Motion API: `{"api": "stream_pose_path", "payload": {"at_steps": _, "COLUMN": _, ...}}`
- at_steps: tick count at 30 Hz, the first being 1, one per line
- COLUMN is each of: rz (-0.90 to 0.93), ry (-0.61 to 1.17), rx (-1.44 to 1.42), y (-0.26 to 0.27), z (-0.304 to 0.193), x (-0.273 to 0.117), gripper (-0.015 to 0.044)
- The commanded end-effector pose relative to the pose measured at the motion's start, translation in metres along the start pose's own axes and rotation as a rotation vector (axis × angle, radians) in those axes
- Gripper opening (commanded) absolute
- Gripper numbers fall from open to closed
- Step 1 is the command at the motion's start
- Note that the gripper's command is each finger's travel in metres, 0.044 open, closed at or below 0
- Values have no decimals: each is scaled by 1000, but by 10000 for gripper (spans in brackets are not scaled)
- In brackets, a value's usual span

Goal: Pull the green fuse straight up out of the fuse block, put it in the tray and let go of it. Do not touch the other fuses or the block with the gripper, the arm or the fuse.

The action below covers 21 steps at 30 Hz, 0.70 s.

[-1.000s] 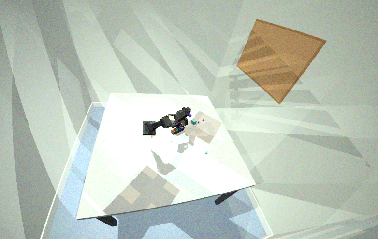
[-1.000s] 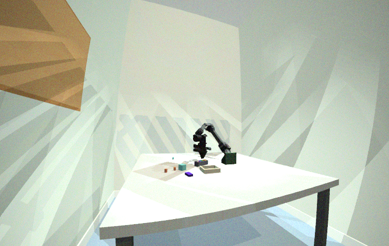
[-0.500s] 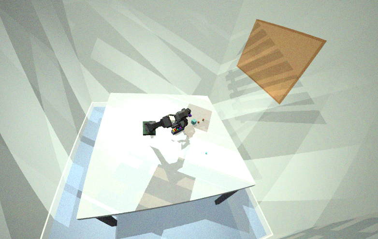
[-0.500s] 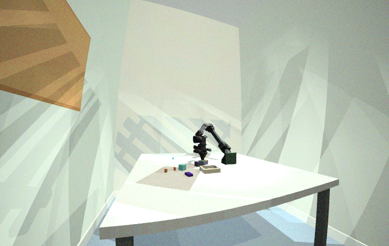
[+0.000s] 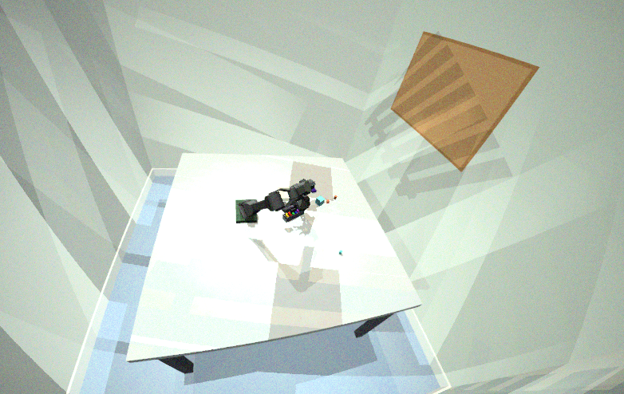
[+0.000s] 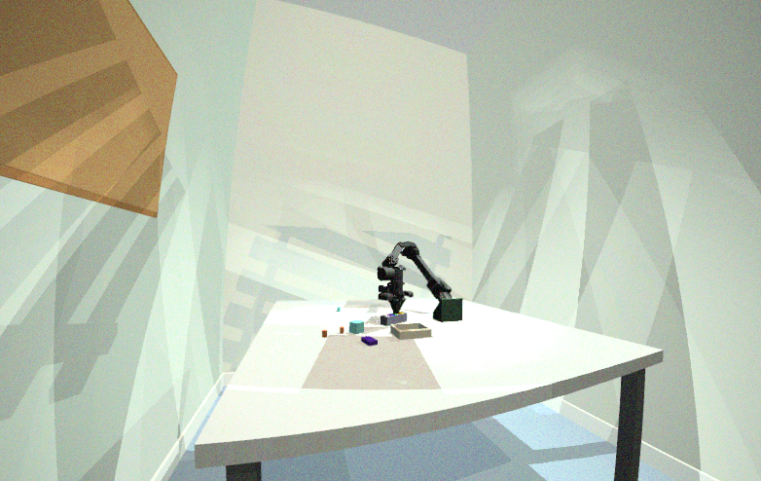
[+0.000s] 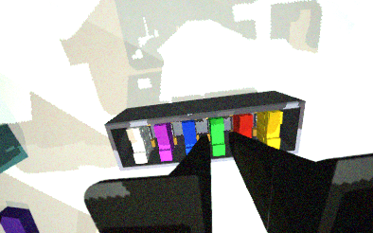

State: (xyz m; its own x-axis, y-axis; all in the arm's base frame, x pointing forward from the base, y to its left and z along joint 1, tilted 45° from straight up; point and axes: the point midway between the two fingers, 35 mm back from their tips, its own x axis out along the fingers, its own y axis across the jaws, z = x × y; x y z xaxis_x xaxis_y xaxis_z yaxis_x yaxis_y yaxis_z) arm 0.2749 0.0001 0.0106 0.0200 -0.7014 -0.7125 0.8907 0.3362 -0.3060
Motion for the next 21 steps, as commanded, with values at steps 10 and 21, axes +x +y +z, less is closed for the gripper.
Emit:
{"api": "stream_pose_path", "payload": {"at_steps": 10, "rz": -2, "ry": 0, "rx": 0, "y": 0, "z": 0, "x": 5, "gripper": 54}}
{"api": "stream_pose_path", "payload": {"at_steps": 21, "rz": -2, "ry": 0, "rx": 0, "y": 0, "z": 0, "x": 5, "gripper": 0}}
